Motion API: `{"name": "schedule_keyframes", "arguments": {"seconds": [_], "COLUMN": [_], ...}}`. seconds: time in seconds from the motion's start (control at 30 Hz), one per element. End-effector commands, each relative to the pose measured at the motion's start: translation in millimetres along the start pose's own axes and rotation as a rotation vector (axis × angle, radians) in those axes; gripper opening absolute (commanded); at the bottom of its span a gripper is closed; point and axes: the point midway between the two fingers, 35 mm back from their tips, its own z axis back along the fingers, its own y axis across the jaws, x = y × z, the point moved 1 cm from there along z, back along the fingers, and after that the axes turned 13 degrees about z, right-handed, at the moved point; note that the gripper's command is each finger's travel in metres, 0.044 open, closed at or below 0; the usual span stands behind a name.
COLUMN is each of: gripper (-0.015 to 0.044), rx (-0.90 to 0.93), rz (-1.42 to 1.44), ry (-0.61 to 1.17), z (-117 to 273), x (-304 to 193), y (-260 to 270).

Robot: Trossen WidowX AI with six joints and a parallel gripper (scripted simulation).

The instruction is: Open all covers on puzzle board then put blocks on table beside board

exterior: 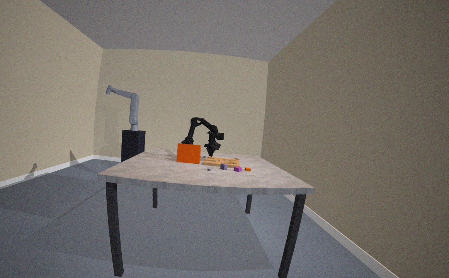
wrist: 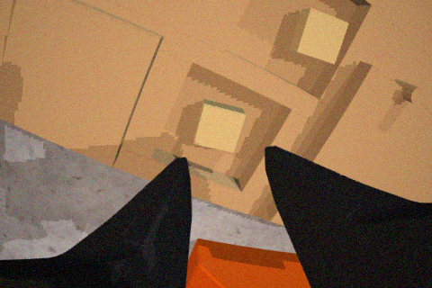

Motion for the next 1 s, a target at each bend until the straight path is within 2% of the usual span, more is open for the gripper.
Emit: {"name": "schedule_keyframes", "arguments": {"seconds": [0.0,0.97], "gripper": [0.0144,0.0144], "rx": [0.001,0.001], "rz": [-0.003,-0.002], "ry": [-0.004,-0.004], "z": [-0.1,-16.9], "x": [0.8,2.4], "y": [0.4,0.2]}}
